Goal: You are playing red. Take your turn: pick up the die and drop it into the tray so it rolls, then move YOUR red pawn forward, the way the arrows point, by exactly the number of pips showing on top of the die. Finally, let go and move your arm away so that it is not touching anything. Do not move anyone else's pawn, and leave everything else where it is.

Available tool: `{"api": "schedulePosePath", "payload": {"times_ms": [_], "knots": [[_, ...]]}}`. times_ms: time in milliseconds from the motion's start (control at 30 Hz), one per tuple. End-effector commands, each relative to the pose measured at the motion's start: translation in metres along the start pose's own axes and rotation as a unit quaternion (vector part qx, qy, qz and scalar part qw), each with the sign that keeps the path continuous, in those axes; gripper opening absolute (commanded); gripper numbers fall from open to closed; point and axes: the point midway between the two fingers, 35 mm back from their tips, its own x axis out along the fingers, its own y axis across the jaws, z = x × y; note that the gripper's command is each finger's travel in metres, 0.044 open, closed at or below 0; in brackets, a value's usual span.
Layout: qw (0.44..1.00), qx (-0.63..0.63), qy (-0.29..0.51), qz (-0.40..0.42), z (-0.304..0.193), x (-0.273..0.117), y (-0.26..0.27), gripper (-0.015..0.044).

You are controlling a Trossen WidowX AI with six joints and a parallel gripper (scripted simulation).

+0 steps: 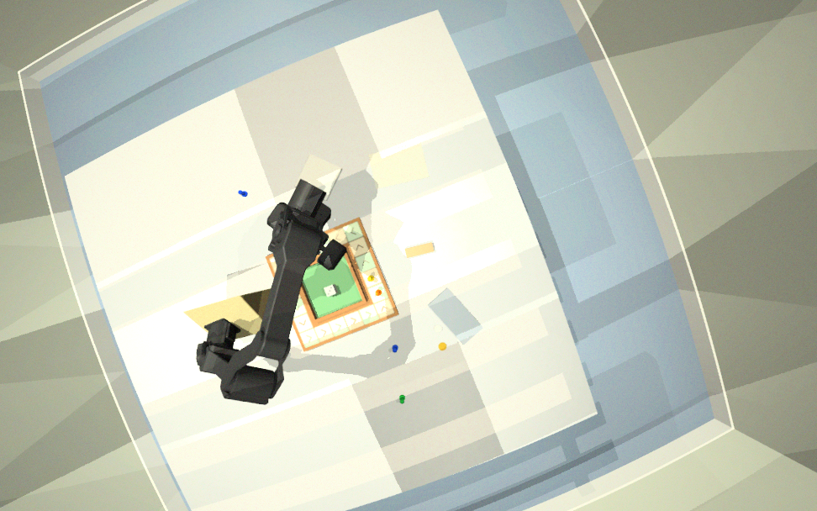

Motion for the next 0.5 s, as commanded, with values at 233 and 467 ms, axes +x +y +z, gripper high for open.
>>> {"api": "schedulePosePath", "payload": {"times_ms": [233,467], "knots": [[1.000,0.002,0.000,0.002,-0.032,0.017,0.014,0.0000],[1.000,0.001,0.001,0.001,-0.052,0.027,0.022,0.0000]]}}
